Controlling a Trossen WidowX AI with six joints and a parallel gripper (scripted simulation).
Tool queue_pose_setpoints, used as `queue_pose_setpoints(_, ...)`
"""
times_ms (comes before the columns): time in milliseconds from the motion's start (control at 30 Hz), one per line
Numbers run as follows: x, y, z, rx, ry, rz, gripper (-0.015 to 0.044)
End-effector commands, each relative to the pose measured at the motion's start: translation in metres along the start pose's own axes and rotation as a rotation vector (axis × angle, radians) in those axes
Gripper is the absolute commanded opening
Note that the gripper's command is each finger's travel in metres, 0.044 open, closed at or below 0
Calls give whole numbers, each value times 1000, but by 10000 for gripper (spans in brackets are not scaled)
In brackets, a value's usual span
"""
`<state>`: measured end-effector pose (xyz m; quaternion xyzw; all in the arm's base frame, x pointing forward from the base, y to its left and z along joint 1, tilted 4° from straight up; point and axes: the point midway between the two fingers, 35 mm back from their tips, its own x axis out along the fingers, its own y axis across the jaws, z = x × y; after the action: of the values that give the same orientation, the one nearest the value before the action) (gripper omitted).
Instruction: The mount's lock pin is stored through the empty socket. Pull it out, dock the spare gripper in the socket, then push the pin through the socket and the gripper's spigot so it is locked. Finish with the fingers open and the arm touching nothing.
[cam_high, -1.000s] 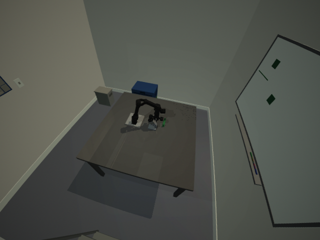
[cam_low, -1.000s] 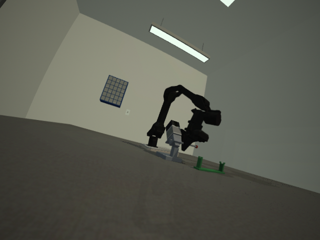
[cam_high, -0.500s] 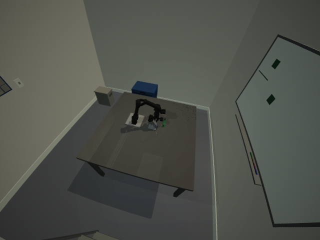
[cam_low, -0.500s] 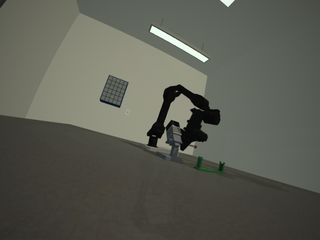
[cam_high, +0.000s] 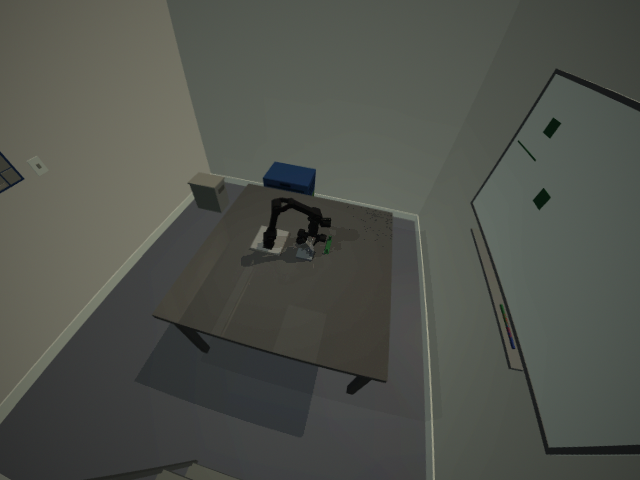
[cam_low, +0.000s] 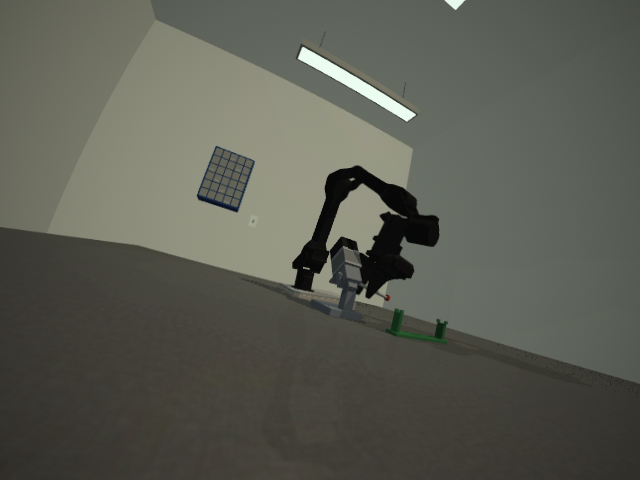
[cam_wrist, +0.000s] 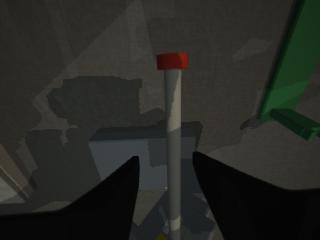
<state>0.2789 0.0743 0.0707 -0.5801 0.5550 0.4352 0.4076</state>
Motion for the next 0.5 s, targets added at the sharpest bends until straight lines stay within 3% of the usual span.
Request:
queue_pose_setpoints(0,-8,0,4,3,-2,-4,200)
queue_pose_setpoints(467,-37,3,16,-11,7,1,200)
